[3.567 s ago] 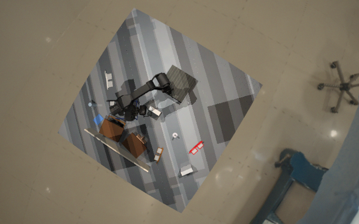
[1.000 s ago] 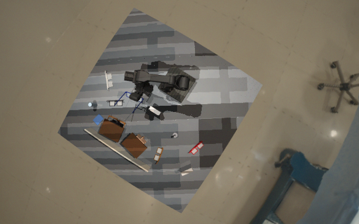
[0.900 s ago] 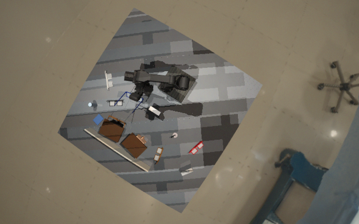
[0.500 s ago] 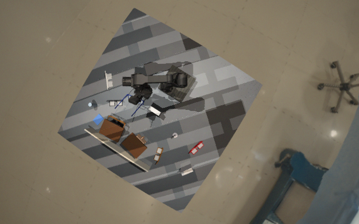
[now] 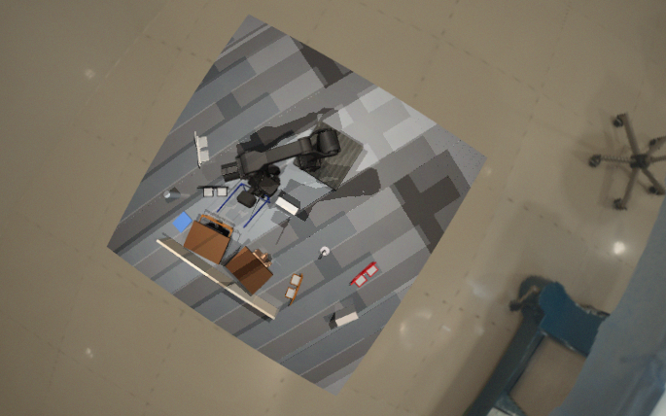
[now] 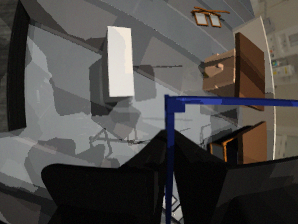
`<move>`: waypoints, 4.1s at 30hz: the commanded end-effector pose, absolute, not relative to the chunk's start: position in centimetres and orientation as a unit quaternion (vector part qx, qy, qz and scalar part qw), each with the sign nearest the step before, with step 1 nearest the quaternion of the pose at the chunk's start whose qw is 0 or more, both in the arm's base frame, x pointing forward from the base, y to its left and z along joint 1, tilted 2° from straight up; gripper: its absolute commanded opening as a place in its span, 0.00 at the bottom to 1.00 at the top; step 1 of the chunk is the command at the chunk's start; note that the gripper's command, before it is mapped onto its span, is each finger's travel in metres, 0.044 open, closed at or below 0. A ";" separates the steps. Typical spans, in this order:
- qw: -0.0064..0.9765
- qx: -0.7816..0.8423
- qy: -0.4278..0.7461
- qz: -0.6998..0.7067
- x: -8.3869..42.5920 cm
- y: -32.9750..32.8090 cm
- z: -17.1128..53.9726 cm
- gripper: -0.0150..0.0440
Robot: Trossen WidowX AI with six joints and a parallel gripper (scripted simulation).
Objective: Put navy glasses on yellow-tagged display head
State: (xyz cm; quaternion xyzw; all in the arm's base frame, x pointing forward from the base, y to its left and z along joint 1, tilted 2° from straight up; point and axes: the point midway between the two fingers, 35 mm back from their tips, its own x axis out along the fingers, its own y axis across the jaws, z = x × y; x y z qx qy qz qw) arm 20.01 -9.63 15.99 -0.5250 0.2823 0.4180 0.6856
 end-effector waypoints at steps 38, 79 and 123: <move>0.624 -0.409 0.470 0.473 27.1 0.5 12.9 0.25; 0.586 -0.421 0.556 0.413 28.7 9.3 9.8 0.25; 0.589 -0.417 0.552 0.418 29.1 9.5 6.3 0.25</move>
